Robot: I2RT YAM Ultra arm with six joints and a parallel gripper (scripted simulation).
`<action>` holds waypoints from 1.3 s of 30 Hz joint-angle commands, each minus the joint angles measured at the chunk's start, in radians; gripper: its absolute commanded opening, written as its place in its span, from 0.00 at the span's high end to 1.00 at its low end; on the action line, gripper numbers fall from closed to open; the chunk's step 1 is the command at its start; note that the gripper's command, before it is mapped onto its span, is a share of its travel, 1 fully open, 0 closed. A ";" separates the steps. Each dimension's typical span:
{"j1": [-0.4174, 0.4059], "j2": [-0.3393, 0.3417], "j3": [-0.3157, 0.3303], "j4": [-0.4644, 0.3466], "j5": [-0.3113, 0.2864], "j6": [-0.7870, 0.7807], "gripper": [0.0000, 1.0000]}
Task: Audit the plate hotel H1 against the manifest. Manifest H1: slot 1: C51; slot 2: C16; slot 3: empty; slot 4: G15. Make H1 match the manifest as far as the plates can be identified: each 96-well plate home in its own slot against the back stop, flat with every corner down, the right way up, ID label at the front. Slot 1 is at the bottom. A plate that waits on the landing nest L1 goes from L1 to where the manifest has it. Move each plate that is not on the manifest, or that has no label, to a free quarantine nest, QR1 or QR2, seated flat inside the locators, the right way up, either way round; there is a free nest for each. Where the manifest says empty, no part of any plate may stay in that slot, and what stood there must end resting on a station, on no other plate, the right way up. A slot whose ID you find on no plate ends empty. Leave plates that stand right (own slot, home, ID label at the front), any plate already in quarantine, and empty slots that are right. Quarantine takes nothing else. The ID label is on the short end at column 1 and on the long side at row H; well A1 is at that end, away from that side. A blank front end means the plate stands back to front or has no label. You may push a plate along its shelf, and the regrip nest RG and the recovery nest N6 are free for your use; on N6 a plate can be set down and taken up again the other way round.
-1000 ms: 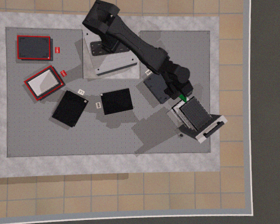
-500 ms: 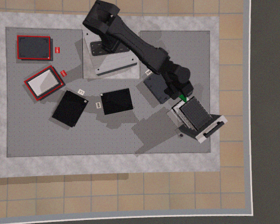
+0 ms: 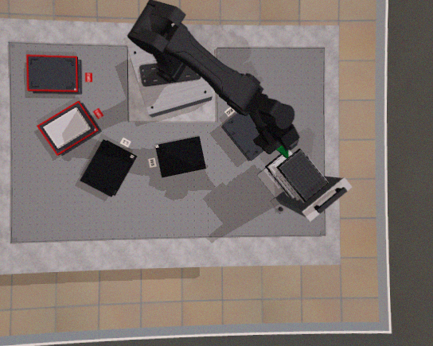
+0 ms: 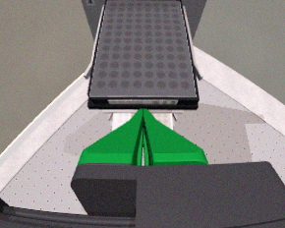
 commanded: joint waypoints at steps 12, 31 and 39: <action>-0.006 0.002 0.015 0.045 -0.001 -0.002 1.00; 0.018 -0.075 -0.052 0.031 0.019 0.010 1.00; 0.034 -0.125 -0.091 0.017 0.033 0.019 1.00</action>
